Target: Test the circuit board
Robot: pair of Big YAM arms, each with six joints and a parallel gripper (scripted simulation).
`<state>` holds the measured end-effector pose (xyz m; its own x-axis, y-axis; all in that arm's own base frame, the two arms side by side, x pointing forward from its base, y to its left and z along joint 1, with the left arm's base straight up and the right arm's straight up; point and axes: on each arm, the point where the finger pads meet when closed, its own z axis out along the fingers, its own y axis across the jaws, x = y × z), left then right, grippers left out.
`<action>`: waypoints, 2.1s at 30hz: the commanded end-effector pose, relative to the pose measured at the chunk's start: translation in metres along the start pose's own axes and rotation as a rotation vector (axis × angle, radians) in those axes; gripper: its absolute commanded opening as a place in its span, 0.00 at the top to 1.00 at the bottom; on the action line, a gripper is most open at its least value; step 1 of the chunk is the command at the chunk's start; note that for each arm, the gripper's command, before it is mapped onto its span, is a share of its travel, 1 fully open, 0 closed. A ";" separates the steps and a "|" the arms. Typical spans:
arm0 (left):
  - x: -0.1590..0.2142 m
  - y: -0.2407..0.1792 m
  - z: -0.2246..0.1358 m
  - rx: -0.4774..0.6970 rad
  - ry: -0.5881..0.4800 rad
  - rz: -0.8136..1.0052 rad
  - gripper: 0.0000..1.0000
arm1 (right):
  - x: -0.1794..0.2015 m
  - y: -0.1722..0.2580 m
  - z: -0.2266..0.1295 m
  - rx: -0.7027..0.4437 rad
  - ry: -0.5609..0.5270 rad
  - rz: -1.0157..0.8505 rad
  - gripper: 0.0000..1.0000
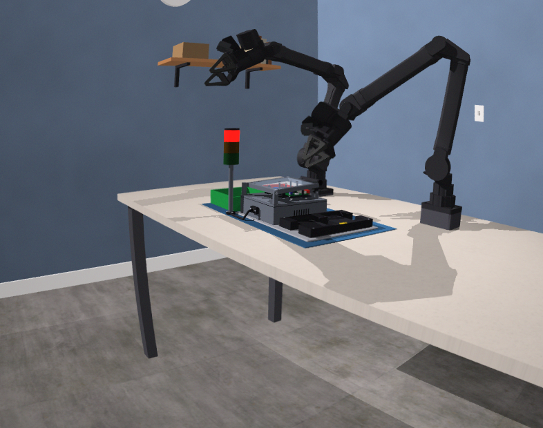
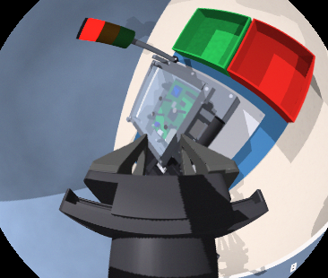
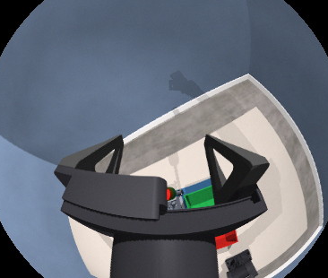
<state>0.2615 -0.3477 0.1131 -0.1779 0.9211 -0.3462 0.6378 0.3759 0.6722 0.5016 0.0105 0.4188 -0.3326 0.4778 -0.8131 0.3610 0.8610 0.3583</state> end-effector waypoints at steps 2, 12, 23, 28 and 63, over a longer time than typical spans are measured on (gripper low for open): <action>-0.010 -0.005 -0.001 -0.053 -0.052 0.180 0.62 | -0.025 0.001 -0.007 -0.083 -0.150 -0.213 0.00; 0.033 -0.057 -0.005 -0.124 0.010 0.456 0.62 | -0.061 0.012 -0.011 -0.229 -0.396 -0.457 0.00; 0.024 -0.052 -0.009 -0.136 0.000 0.441 0.62 | -0.074 0.019 -0.011 -0.279 -0.427 -0.451 0.00; 0.024 -0.052 -0.009 -0.136 0.000 0.441 0.62 | -0.074 0.019 -0.011 -0.279 -0.427 -0.451 0.00; 0.010 -0.043 0.025 -0.137 -0.004 0.448 0.62 | -0.075 0.025 -0.020 -0.293 -0.439 -0.452 0.00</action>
<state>0.2452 -0.3378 0.0516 0.0823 0.9962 0.0286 0.5615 -0.0701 0.8245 0.5182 0.0016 0.4895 -0.0118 0.0149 -0.9998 -0.0034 0.9999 0.0149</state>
